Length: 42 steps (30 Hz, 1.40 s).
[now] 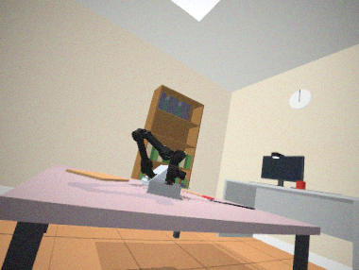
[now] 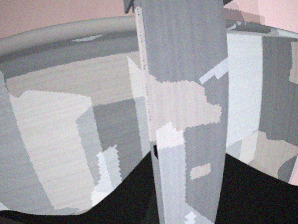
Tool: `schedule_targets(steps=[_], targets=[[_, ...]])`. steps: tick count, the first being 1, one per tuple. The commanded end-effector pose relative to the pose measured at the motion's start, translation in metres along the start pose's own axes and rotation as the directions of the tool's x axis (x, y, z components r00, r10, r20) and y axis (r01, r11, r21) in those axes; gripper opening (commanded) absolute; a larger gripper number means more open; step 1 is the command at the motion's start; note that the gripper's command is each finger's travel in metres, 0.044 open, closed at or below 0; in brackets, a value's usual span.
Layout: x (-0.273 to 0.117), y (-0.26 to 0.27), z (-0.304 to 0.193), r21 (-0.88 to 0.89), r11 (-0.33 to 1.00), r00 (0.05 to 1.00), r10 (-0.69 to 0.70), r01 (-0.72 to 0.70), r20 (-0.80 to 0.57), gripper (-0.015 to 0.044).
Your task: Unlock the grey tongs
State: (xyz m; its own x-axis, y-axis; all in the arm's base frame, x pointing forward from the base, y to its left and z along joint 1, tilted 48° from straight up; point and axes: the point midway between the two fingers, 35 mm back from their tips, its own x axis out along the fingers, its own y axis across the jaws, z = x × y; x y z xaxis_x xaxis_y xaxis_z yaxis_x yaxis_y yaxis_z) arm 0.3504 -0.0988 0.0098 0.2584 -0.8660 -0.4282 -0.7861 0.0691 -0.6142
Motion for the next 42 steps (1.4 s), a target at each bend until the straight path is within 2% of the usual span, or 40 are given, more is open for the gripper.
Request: schedule_targets(steps=[1,3,10,11,19,31,42], targets=[[0.0,-0.001,0.0,0.005,1.0,1.0,-0.001,0.001,0.001,0.0056],[0.0,-0.001,0.0,0.005,1.0,1.0,-0.001,0.001,0.001,0.0042],[-0.004,-0.003,0.001,0.005,1.0,1.0,0.0,0.0,0.002,-0.0141],[-0.009,-0.006,0.002,0.005,1.0,1.0,0.001,-0.001,0.004,-0.015],[-0.067,-0.039,0.0,0.0,1.0,1.0,0.0,0.0,0.007,-0.015],[-0.067,-0.039,0.0,0.0,1.0,1.0,0.007,-0.007,0.009,-0.015],[-0.063,-0.039,0.005,-0.012,0.989,0.989,0.147,-0.147,0.03,-0.015]])
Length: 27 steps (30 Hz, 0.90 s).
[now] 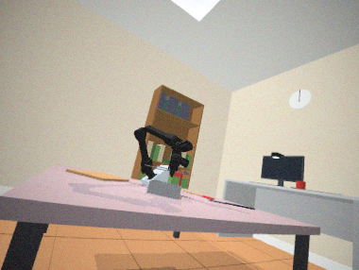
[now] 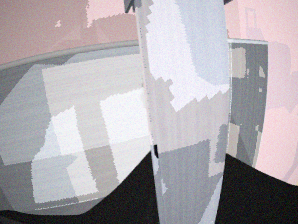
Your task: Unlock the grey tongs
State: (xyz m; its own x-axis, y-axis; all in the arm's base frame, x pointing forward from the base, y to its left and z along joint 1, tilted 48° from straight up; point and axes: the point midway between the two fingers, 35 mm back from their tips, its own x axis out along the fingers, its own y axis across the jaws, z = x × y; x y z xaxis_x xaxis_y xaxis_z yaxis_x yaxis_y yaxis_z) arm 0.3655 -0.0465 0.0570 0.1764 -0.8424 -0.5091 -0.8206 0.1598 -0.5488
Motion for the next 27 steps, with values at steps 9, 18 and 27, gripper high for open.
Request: schedule_targets(steps=[9,18,27], targets=[[0.0,-0.001,0.001,0.005,0.986,0.986,0.169,-0.169,0.016,-0.015],[-0.001,0.001,-0.003,0.013,0.951,0.951,0.309,-0.31,0.007,-0.015],[-0.004,0.003,-0.008,0.023,0.919,0.919,0.394,-0.394,-0.005,-0.015]])
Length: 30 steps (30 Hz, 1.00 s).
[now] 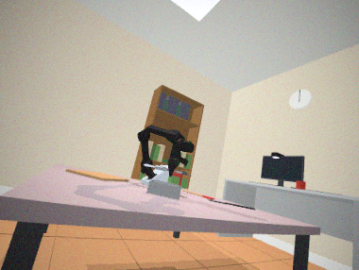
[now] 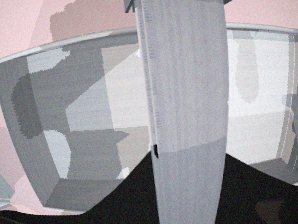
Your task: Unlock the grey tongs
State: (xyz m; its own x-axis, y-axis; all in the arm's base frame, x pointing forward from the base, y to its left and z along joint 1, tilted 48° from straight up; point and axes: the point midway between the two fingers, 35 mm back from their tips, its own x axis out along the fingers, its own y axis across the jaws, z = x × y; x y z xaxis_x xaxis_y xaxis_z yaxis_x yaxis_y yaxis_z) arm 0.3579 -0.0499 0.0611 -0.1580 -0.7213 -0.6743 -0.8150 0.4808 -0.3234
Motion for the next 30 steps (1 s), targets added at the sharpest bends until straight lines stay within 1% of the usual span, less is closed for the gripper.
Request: schedule_targets(steps=[1,6,9,19,30], targets=[[-0.003,0.001,0.001,0.004,1.0,1.0,0.011,-0.011,0.005,-0.015],[-0.002,0.0,-0.003,0.009,1.0,1.0,0.008,-0.008,0.0,-0.015],[-0.005,-0.004,-0.012,0.043,0.999,1.0,0.004,-0.005,0.005,-0.015],[-0.023,-0.021,-0.068,0.247,0.969,0.999,-0.019,0.011,0.029,-0.015],[-0.039,-0.027,-0.133,0.462,0.887,0.998,-0.048,0.023,0.043,-0.015]])
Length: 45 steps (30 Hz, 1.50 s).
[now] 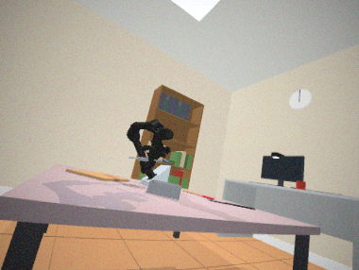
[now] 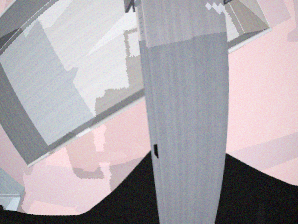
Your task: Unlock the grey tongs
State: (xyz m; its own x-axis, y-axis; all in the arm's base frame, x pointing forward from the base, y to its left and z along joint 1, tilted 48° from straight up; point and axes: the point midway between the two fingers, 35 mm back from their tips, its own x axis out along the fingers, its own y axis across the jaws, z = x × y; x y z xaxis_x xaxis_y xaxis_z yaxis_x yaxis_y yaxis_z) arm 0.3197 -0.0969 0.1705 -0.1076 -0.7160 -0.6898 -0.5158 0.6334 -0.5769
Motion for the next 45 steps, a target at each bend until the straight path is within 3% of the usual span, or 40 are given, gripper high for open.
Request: schedule_targets(steps=[1,17,26,45], targets=[[-0.008,-0.01,-0.02,0.076,0.997,1.0,-0.015,0.014,0.01,-0.015],[-0.029,-0.035,-0.11,0.397,0.917,0.998,-0.058,0.042,0.028,-0.015],[-0.027,-0.04,-0.132,0.473,0.881,0.998,-0.046,0.027,0.03,-0.015],[-0.023,-0.038,-0.249,0.809,0.587,1.0,-0.015,-0.003,0.014,-0.015]])
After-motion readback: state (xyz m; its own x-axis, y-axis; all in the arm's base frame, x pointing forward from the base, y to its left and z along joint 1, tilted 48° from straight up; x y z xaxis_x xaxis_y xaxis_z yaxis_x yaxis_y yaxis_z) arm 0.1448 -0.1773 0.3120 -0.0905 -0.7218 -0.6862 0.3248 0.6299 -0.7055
